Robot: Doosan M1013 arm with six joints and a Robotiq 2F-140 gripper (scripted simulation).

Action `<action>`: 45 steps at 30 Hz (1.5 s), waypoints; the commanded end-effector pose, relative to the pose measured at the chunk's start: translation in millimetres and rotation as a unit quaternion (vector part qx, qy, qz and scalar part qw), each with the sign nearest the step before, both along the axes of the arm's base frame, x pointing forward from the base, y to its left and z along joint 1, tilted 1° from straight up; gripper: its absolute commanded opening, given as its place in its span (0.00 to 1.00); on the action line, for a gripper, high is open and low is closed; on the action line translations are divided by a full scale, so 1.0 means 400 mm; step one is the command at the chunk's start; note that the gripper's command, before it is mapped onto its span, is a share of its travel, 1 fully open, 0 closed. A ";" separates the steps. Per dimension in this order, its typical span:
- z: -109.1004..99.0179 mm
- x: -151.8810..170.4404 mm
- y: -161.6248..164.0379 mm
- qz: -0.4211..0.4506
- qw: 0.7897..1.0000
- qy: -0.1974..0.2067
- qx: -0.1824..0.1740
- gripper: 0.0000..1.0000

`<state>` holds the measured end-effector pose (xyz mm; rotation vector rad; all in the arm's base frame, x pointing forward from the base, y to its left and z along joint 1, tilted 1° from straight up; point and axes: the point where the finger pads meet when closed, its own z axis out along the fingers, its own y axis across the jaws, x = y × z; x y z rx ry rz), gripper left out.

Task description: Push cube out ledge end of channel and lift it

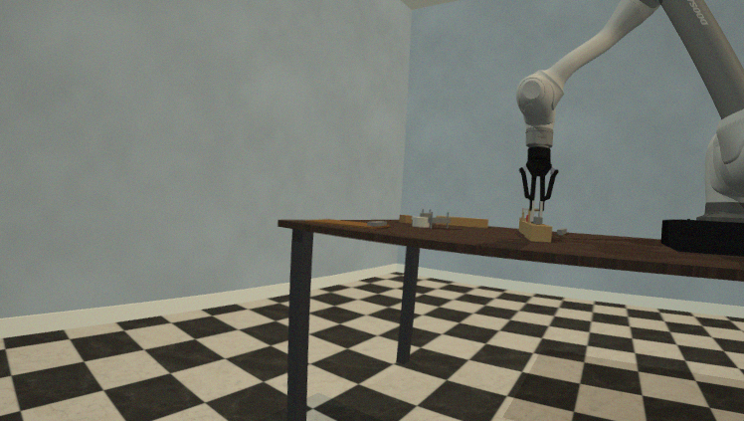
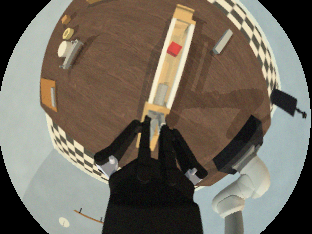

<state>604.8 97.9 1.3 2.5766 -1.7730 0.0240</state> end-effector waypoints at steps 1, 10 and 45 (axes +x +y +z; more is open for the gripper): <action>0.000 0.003 -0.006 0.000 1.000 0.000 0.000 0.00; 0.000 0.003 -0.008 0.000 1.000 0.000 0.000 0.00; 0.000 0.003 -0.008 0.000 1.000 0.000 0.000 0.23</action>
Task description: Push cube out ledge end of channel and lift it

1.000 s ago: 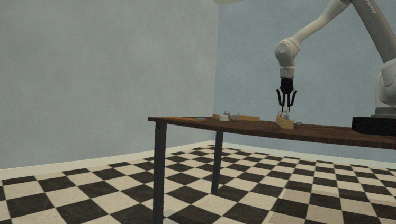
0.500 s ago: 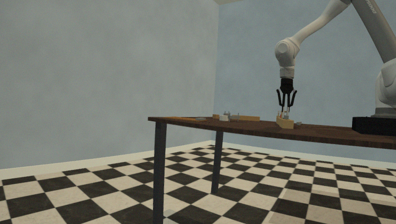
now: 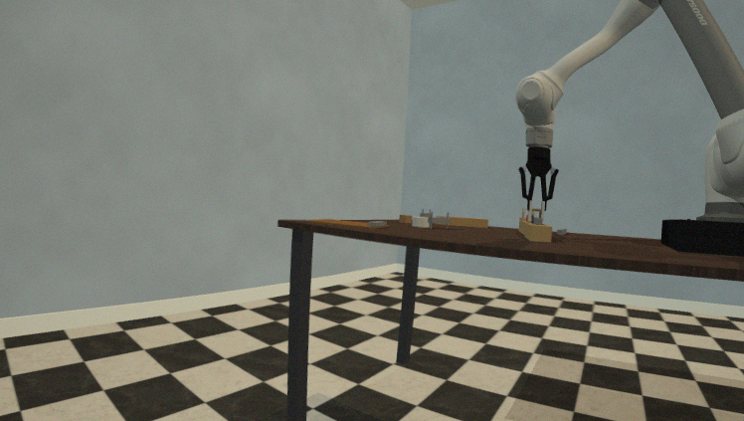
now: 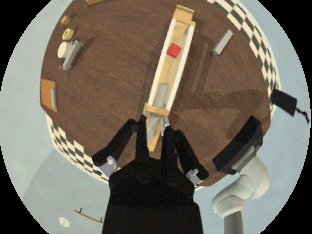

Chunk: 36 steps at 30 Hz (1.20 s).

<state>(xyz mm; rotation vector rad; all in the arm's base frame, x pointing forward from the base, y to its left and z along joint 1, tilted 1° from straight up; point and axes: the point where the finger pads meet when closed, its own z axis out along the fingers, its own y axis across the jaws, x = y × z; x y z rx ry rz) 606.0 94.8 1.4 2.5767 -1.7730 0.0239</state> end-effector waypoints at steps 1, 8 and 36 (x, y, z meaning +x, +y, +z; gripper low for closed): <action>0.000 0.000 0.000 0.000 1.000 0.000 0.000 0.23; 0.000 0.000 0.000 0.000 1.000 0.000 0.000 0.23; 0.122 -0.001 0.003 0.000 1.000 0.000 0.000 0.23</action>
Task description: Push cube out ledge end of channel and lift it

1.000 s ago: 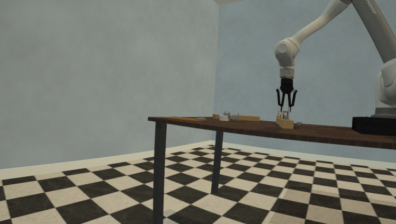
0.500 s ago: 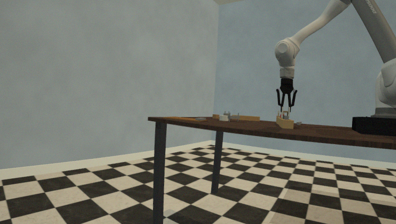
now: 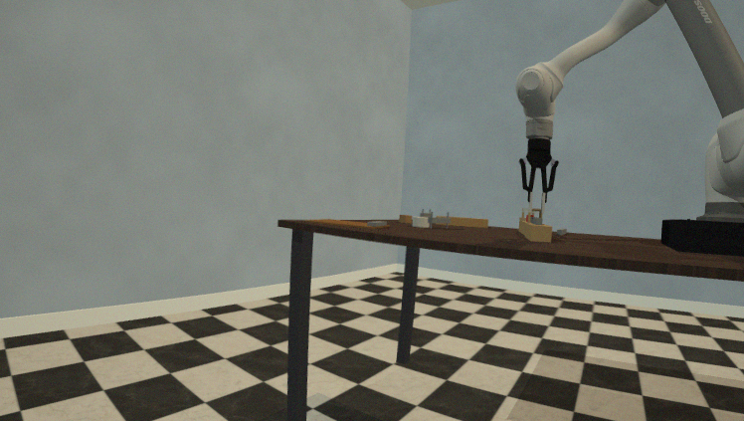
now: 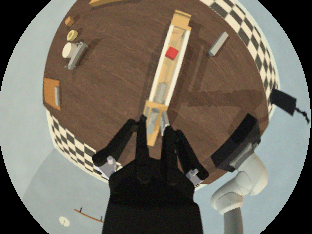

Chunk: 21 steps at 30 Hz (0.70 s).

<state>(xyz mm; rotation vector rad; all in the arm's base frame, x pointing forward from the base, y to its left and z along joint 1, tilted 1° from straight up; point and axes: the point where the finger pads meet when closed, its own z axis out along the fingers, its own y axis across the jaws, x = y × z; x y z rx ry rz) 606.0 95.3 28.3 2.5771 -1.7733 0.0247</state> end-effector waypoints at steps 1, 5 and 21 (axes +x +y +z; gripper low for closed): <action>0.054 -0.001 0.001 0.000 1.000 0.000 0.000 0.23; 0.100 -0.001 0.002 0.000 1.000 0.000 0.000 0.23; 0.100 -0.001 0.002 0.000 1.000 0.000 0.000 0.23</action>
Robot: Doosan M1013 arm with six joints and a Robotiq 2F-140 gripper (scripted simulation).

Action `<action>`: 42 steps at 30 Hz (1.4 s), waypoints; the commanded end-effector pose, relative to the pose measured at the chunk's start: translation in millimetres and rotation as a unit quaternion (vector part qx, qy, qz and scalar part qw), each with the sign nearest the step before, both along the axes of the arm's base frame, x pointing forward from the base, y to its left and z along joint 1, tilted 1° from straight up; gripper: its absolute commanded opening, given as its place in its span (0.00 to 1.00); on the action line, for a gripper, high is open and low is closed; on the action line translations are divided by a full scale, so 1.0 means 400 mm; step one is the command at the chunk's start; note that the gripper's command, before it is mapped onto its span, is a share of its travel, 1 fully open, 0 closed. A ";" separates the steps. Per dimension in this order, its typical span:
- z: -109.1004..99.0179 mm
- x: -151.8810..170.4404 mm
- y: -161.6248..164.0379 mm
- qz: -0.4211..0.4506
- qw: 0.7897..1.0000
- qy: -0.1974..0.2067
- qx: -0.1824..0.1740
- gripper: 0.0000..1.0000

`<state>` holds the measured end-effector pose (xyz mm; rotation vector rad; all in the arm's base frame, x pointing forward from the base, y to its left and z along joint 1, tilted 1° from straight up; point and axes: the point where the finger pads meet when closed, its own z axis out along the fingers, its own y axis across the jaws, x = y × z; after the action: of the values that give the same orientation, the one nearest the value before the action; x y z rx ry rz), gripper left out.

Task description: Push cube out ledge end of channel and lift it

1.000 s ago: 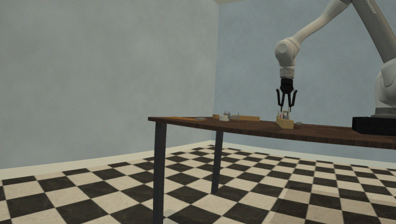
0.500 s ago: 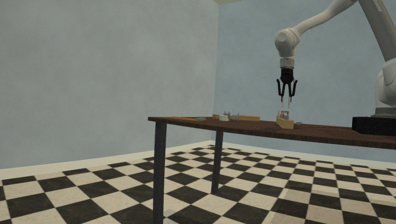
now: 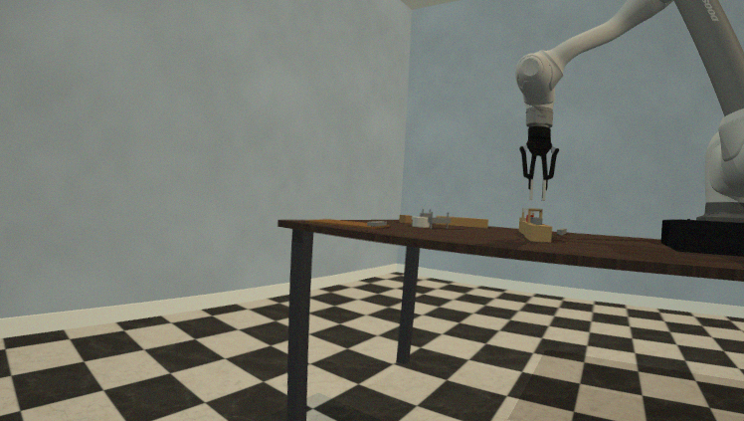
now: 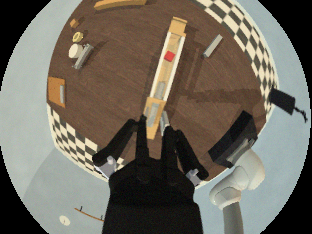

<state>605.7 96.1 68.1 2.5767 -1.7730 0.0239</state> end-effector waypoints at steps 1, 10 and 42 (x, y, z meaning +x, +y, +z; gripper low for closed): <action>0.000 0.000 0.000 0.000 1.000 0.000 0.000 0.23; 0.000 0.000 0.000 0.000 1.000 0.000 0.000 0.23; 0.014 -0.079 -0.730 -0.173 0.985 -0.003 0.001 0.23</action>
<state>582.3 -139.7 72.2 2.2391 -2.1849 0.0284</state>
